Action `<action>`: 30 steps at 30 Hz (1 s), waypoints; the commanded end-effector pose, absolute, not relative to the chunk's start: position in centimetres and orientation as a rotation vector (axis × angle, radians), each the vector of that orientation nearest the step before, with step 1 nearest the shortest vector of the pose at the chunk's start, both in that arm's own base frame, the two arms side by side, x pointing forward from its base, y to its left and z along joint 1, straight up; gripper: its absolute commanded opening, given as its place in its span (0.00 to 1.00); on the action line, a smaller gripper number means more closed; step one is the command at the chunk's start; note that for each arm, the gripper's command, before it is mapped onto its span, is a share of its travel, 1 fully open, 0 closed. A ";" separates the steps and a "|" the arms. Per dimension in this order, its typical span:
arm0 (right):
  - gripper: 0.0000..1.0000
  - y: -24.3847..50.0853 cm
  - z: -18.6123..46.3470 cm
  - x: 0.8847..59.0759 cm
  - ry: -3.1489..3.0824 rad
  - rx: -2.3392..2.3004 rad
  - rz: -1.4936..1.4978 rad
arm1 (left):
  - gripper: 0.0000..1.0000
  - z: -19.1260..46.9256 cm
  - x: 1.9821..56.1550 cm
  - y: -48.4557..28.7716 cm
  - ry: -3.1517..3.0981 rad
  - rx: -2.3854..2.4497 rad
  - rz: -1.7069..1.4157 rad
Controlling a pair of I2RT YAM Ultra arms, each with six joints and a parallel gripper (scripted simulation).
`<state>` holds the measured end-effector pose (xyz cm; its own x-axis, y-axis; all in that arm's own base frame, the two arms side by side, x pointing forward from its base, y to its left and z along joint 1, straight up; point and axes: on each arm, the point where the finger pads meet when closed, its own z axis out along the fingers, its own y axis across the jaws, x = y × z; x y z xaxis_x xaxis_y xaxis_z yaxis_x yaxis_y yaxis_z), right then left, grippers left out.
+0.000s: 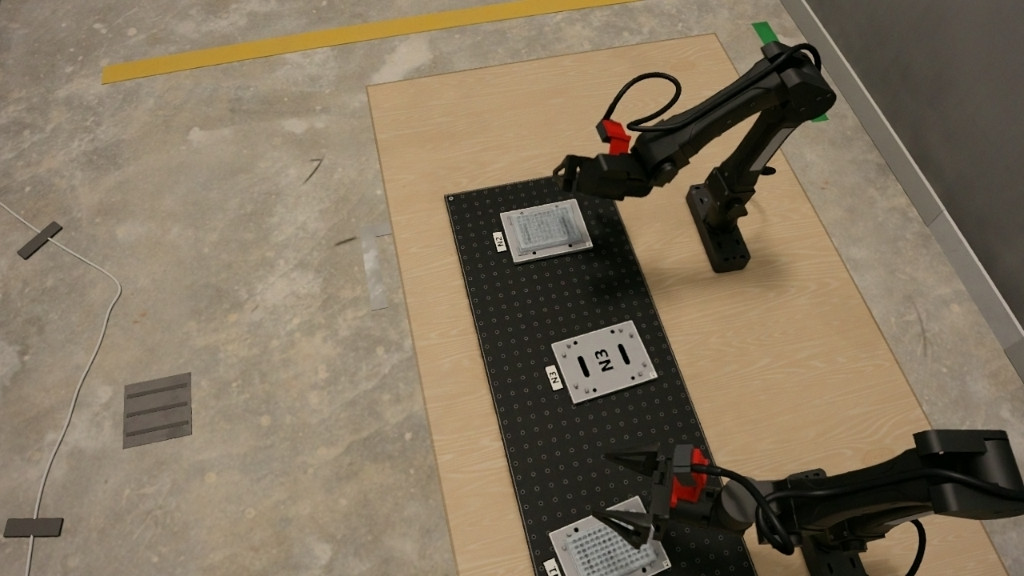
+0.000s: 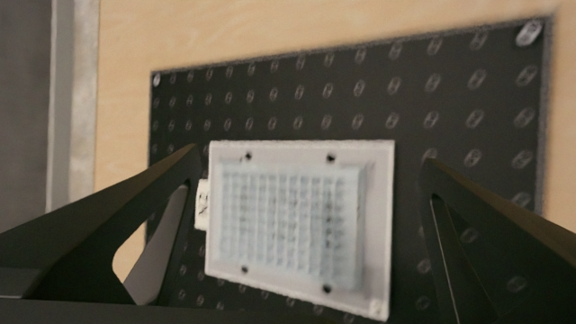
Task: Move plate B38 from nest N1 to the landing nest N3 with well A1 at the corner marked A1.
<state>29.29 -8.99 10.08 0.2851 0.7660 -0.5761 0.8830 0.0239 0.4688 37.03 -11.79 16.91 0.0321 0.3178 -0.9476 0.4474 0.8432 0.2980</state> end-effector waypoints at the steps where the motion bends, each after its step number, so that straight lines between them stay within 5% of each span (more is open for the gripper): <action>1: 1.00 -8.0 9.3 29.7 1.376 1.798 -0.136 | 1.00 15.2 36.2 -9.4 1.709 0.402 -0.009; 30: 1.00 -4.5 7.6 30.3 1.410 1.764 -0.086 | 1.00 4.1 27.4 -6.0 2.097 -0.079 0.145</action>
<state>31.03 -4.35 7.96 0.3705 0.7810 -0.5028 0.8147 -0.0133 0.5797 27.61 -6.54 4.25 -0.4834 0.0458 -0.8742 -0.0544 0.9951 0.0823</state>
